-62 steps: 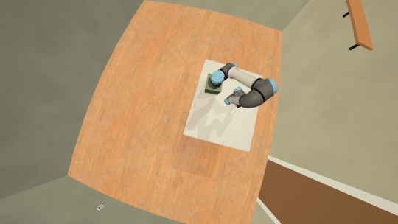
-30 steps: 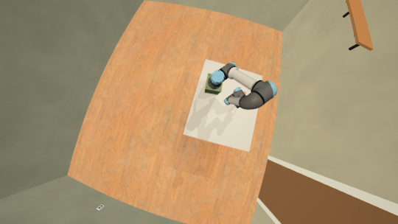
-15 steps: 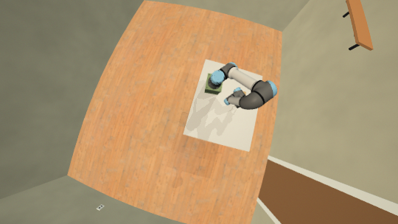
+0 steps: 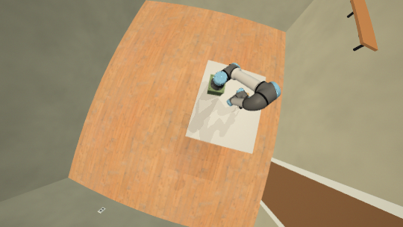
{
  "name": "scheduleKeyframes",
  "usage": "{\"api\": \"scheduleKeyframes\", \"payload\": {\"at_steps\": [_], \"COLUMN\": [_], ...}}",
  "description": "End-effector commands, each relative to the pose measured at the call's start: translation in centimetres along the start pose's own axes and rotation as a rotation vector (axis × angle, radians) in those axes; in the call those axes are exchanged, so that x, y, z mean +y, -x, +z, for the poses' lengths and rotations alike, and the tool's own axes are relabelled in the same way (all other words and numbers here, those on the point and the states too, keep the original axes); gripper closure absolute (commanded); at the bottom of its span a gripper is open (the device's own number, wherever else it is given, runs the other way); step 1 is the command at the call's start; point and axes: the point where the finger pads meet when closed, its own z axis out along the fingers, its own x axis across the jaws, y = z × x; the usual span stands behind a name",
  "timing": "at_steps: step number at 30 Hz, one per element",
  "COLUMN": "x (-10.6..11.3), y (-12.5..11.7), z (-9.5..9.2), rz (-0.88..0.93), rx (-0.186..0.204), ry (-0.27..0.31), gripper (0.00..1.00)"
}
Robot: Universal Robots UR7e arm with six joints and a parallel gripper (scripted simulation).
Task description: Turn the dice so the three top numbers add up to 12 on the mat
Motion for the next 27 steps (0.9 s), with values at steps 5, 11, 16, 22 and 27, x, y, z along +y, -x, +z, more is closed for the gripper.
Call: {"api": "scheduleKeyframes", "payload": {"at_steps": [5,11,16,22,27], "x": [-1.7,-2.8,-4.3,-6.0,-6.7], "y": [3.0,5.1,7.9,11.0,12.4], "z": [0.0,0.0,0.0,0.0,0.0], "rz": [0.0,0.0,0.0,0.0,0.0], "rx": [0.001,0.001,0.001,0.001,0.001], "ry": [0.0,0.0,0.0,0.0,0.0], "gripper": [0.0,0.0,0.0,0.0,0.0]}}
